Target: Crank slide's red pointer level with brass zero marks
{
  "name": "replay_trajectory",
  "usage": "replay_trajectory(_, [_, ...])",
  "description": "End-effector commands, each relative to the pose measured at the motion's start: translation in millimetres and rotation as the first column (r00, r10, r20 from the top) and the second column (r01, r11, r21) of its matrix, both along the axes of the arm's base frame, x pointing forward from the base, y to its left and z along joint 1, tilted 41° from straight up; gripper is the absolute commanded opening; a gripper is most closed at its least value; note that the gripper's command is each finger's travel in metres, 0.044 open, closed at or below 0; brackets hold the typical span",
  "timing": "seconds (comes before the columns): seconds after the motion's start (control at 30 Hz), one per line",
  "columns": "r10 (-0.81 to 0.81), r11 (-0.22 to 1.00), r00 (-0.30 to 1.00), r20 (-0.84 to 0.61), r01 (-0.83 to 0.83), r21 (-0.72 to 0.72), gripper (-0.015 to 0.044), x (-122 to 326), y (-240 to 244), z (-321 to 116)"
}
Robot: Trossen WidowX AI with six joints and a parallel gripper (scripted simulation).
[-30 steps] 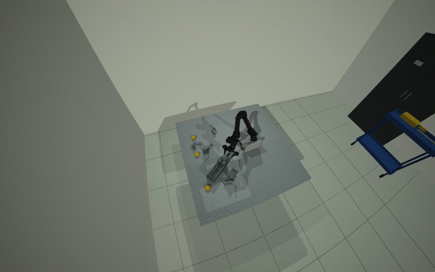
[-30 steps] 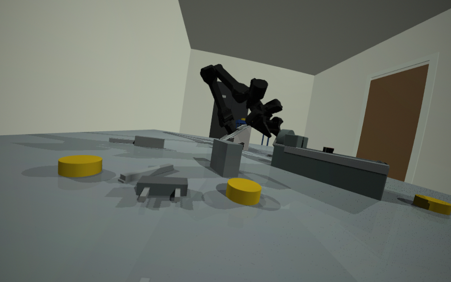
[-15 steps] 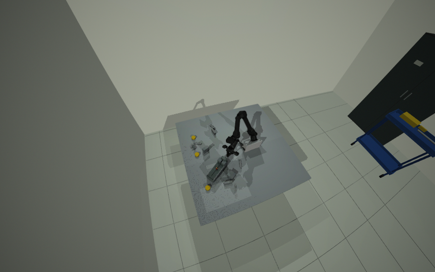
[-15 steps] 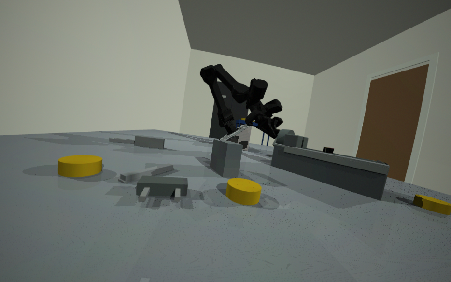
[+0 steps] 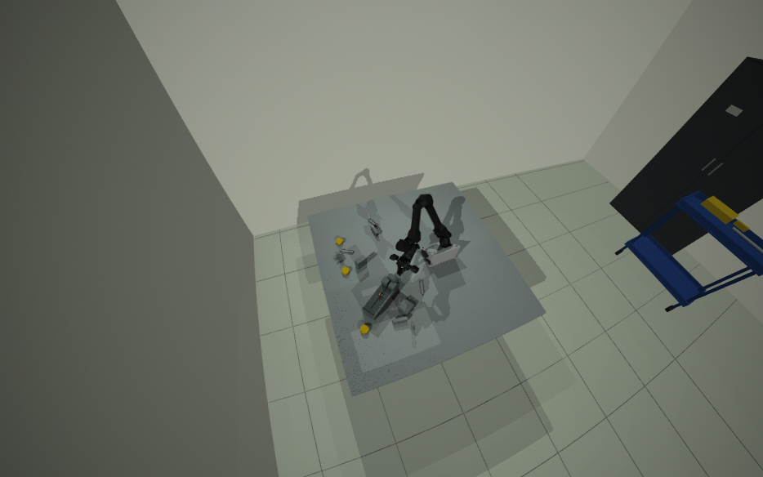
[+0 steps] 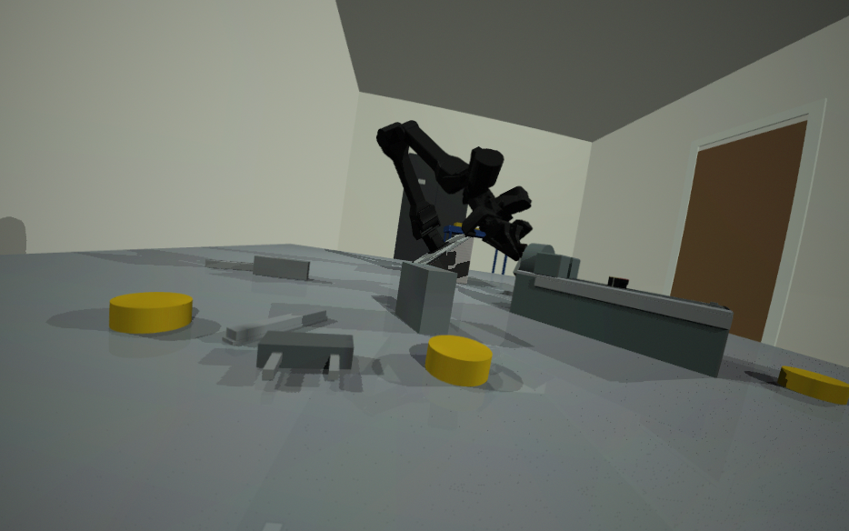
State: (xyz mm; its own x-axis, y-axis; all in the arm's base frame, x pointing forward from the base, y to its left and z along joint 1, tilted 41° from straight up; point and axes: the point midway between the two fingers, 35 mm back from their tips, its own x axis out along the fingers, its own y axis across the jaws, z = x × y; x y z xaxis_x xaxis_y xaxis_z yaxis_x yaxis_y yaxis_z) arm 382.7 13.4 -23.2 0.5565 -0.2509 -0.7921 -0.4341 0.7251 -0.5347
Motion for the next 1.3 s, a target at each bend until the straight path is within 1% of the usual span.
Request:
replay_trajectory(0.0, [-0.002,1.0,1.0,0.01,0.002,-0.008,0.0,4.0,-2.9,8.3])
replay_trajectory(1.27, [-0.002,1.0,1.0,0.01,0.002,-0.009,0.0,8.9,-10.7,14.7])
